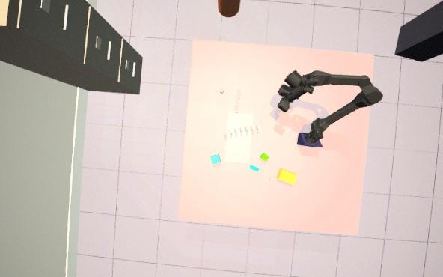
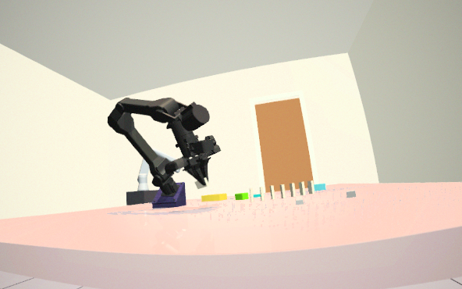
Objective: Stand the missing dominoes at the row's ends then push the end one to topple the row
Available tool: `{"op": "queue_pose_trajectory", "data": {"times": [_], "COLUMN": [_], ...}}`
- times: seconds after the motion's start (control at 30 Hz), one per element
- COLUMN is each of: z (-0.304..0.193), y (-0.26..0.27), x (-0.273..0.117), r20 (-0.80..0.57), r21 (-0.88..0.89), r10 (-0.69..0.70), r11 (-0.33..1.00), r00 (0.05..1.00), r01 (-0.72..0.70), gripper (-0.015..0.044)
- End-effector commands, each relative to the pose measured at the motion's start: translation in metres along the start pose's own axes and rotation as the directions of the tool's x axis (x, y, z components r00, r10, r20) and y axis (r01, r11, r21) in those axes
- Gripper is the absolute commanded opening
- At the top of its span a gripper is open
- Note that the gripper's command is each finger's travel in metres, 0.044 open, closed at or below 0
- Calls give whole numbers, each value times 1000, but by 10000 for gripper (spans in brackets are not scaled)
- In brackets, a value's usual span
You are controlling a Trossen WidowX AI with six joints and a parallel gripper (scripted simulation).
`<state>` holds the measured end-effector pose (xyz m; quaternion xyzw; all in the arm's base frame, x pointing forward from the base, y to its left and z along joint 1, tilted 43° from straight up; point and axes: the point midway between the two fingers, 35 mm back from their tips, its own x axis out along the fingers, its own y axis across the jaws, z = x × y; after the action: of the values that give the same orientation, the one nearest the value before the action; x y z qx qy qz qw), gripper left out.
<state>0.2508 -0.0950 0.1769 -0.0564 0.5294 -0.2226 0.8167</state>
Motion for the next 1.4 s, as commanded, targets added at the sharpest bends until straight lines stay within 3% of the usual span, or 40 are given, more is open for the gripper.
{"op": "queue_pose_trajectory", "data": {"times": [0.0,0.73,1.37], "z": [2,16,9], "y": [0,-15,-32], "x": [5,16,-3], "r20": [69,488,790], "r21": [24,13,-132], "r10": [56,181,162], "r11": [998,977,987], "r00": [996,854,591], "r01": [-58,-215,-93], "gripper": [24,24,24]}}
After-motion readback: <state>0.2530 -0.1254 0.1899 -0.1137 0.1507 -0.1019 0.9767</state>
